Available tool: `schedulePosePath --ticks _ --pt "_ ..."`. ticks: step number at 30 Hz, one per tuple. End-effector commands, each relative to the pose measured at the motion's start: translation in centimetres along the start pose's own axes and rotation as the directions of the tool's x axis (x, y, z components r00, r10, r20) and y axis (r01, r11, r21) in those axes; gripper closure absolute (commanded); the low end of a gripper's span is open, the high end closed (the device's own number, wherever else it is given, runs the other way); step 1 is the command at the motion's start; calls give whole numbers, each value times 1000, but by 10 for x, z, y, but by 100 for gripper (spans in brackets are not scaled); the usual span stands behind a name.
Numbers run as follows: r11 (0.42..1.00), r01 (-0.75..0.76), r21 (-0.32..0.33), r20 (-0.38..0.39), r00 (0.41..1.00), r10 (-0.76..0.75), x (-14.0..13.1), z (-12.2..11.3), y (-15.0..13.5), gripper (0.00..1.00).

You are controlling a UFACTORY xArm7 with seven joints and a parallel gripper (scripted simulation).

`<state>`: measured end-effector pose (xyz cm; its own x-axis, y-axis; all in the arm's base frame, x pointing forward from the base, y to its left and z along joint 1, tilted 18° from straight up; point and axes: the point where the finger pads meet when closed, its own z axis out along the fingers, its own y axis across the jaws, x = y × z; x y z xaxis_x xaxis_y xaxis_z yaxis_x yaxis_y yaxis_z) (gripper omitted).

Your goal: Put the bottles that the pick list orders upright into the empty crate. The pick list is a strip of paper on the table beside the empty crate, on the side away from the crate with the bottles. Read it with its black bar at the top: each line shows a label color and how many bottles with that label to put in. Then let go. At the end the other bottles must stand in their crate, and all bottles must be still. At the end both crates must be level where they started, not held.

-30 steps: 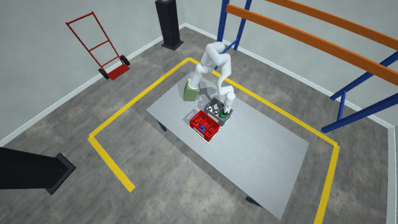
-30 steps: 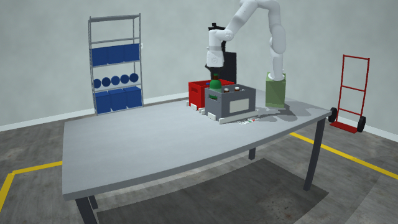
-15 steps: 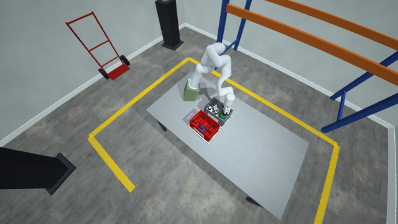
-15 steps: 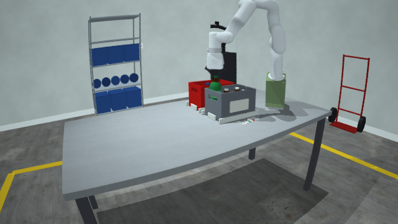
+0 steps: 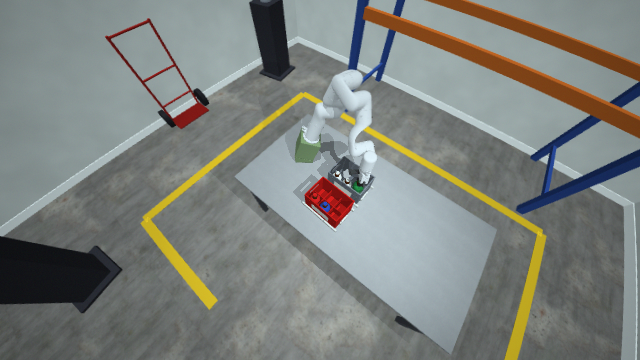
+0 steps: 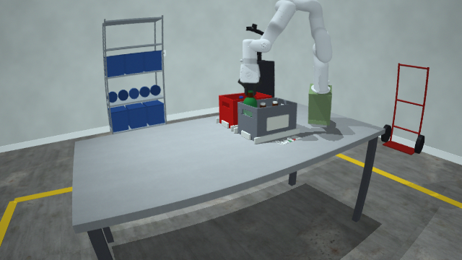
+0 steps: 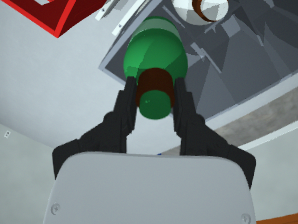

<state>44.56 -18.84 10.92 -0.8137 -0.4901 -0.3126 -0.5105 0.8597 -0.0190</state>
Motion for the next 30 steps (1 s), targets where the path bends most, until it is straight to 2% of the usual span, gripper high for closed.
schedulePosePath --ticks 1,30 --pt "1000 0 5 2 1000 0 -1 3 -2 100" --pt "1000 0 5 2 1000 0 -1 28 -2 100"
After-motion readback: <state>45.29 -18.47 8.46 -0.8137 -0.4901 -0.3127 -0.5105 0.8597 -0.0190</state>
